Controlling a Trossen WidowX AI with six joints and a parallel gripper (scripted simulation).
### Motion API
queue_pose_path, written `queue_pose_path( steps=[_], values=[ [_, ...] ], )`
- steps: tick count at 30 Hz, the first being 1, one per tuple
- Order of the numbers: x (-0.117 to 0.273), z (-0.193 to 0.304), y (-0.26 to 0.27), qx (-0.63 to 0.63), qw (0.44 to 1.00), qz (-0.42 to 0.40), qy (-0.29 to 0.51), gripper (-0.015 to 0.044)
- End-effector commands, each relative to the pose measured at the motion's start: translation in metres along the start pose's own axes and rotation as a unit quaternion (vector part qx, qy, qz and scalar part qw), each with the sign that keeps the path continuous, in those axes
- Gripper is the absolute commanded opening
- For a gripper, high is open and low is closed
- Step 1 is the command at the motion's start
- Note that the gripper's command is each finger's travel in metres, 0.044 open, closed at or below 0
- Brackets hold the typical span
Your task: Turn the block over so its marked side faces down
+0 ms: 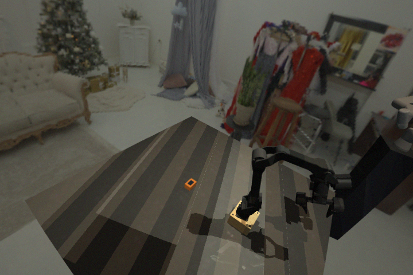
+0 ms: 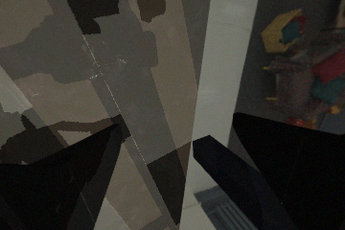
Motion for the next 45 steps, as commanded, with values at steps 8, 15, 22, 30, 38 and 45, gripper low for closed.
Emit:
queue_pose_path(
  steps=[8, 15, 22, 30, 38, 45],
  values=[
    [0.0, -0.092, 0.009, 0.081, 0.995, -0.009, -0.059, 0.044],
    [0.013, -0.183, 0.051, 0.154, 0.982, -0.027, -0.11, 0.044],
    [0.034, -0.244, 0.12, 0.199, 0.966, -0.06, -0.154, 0.044],
    [0.062, -0.297, 0.225, 0.297, 0.932, -0.096, -0.182, 0.044],
    [0.094, -0.293, 0.345, 0.406, 0.883, -0.129, -0.198, 0.044],
    [0.115, -0.261, 0.444, 0.485, 0.841, -0.142, -0.193, 0.044]
  ],
)
Point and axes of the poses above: the point midway between the two fingers, 35 mm back from their tips, its own x axis back along the fingers, its own y axis across the jaws, z = x × y, the point moved 2 cm from there along x, back along the fingers, and after that the axes turned 10 degrees about x, right-handed, at the moved point
